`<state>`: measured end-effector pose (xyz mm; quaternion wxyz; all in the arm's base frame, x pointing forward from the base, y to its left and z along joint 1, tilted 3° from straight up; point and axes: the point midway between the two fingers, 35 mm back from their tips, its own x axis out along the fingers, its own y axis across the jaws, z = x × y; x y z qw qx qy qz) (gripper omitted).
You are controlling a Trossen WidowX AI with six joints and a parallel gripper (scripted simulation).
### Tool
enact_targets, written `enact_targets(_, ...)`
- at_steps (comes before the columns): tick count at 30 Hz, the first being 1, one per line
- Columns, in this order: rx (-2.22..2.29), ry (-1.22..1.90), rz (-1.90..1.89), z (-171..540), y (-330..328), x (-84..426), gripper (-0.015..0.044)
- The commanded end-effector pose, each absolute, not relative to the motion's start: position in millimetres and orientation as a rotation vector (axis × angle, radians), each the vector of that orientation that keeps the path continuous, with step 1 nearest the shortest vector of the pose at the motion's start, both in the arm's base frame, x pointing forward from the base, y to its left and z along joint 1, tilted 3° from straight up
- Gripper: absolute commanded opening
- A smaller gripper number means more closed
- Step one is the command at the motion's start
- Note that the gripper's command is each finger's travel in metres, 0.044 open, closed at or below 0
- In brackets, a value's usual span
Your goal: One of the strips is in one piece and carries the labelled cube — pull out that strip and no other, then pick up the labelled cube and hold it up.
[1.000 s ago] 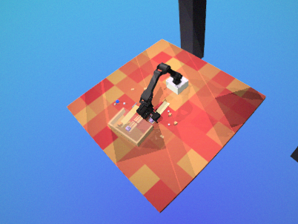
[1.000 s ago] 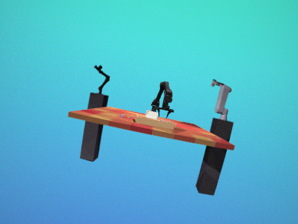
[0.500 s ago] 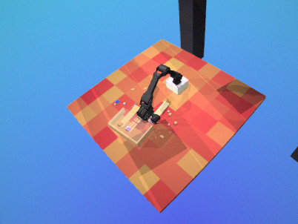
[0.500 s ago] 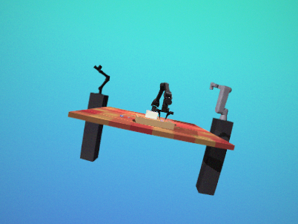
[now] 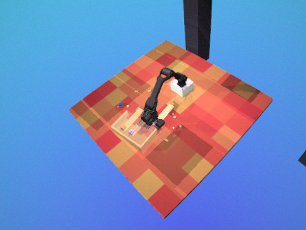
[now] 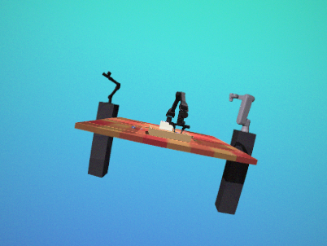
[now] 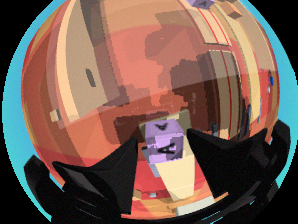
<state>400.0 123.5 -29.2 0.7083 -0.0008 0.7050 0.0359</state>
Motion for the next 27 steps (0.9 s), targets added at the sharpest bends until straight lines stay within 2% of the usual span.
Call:
enact_targets(1,-0.003,1.568,0.078,-34.7,123.3,398.5,0.025)
enact_targets(3,-0.003,1.568,0.078,-34.7,123.3,398.5,0.025)
enact_targets(7,-0.002,1.568,0.079,-32.4,123.5,399.3,0.0145)
enact_targets(14,-0.002,1.568,0.079,-32.4,123.5,399.3,0.0098)
enact_targets(18,-0.002,1.568,0.079,-30.4,122.7,397.1,0.0)
enact_targets(27,-0.003,1.57,0.078,-6.2,112.0,366.2,0.0)
